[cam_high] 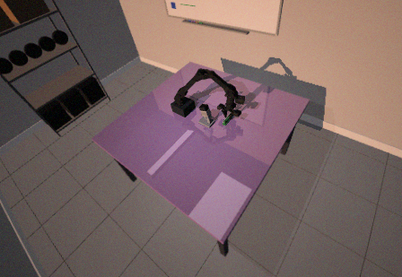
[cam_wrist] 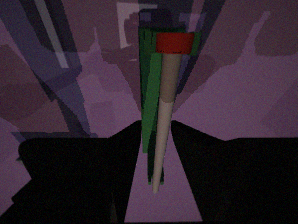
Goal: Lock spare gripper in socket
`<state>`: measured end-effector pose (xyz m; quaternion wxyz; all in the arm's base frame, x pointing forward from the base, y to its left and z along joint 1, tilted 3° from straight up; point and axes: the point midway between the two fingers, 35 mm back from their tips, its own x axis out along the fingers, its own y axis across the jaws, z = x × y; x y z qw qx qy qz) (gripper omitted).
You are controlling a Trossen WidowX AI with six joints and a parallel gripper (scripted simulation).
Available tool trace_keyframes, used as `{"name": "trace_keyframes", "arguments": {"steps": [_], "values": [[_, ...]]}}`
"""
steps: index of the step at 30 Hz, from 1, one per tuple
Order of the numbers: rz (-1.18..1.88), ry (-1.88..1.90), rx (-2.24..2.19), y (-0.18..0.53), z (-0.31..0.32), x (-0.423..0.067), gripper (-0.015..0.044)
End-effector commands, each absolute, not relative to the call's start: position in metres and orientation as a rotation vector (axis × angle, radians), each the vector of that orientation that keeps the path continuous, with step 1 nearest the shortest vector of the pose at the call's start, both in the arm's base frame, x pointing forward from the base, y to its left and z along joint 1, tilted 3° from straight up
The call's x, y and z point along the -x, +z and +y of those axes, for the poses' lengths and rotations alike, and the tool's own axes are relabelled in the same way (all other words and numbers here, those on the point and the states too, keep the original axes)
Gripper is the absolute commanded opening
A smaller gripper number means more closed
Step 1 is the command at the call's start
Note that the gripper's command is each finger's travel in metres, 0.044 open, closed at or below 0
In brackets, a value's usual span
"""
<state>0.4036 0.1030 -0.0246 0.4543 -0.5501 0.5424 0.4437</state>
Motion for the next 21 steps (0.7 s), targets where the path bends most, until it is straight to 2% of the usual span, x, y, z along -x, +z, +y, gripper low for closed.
{"name": "trace_keyframes", "arguments": {"steps": [1, 4, 21], "values": [[1.339, 1.087, 1.356, -0.025, 0.103, -0.404, 0.0075], [1.339, 1.087, 1.356, -0.025, 0.103, -0.404, 0.0000], [1.339, 1.086, 1.356, -0.002, 0.102, -0.405, 0.0000]]}}
